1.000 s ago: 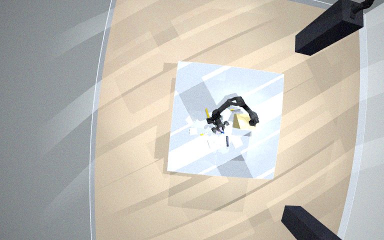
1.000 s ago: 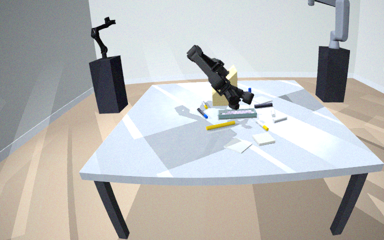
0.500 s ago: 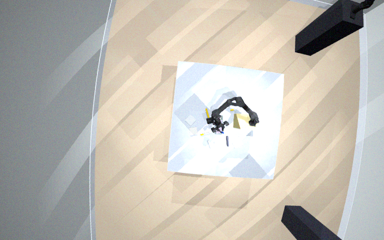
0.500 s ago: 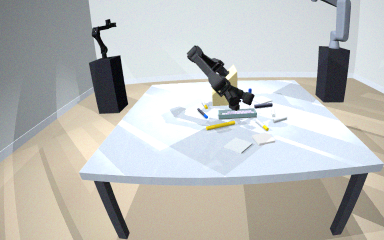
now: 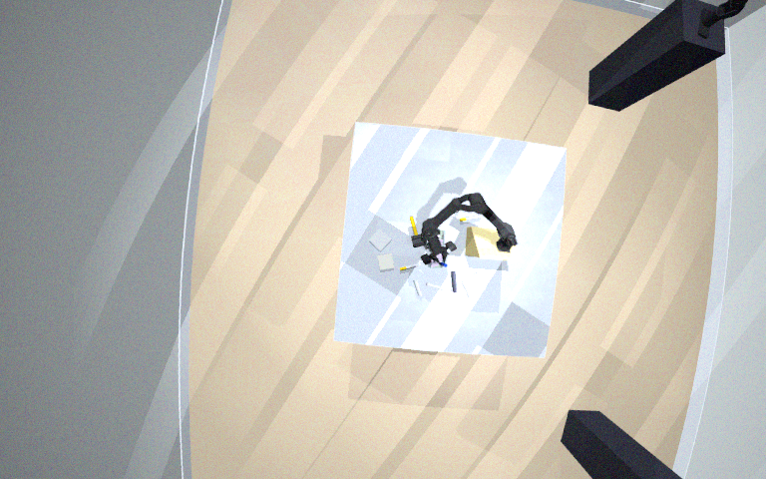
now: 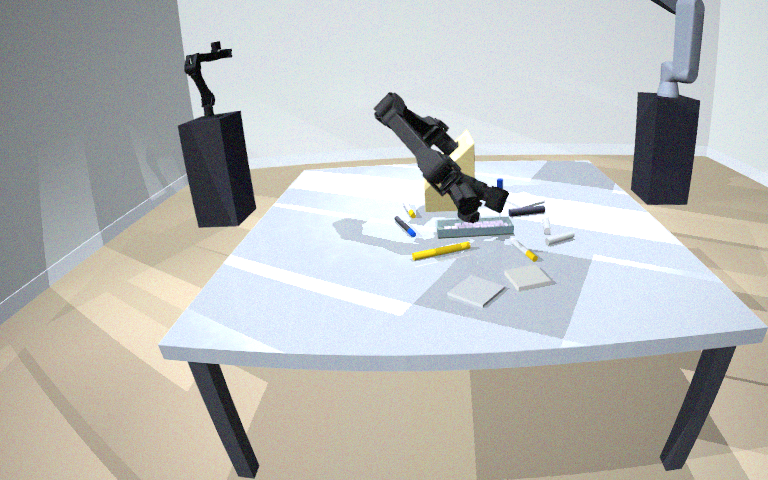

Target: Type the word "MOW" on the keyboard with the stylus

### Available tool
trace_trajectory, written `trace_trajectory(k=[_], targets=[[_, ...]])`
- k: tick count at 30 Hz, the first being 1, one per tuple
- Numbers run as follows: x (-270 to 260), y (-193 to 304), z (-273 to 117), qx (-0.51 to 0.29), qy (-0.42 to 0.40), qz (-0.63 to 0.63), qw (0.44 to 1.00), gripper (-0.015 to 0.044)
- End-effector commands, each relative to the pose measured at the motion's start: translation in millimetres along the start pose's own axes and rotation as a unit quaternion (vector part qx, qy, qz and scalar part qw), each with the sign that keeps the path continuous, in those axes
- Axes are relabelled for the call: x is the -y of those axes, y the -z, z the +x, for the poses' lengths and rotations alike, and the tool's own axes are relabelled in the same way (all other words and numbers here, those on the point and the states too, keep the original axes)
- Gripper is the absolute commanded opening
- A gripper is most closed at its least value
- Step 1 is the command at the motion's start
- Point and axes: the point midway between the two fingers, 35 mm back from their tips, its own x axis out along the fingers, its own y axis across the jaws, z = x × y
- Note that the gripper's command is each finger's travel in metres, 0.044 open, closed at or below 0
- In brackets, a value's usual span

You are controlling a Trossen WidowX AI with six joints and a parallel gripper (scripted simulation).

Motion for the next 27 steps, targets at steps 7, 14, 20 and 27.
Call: trace_trajectory(k=[7, 14, 20, 27], targets=[[-0.2, -4.4, 1.4, 0.003, -0.001, -0.002, 1.000, 0.0081], [-0.2, -6.2, 2.4, 0.003, -0.001, -0.002, 1.000, 0.0081], [-0.2, -8.5, 3.7, 0.003, 0.000, -0.002, 1.000, 0.0081], [-0.2, -10.9, 5.1, 0.003, 0.000, -0.002, 1.000, 0.0081]])
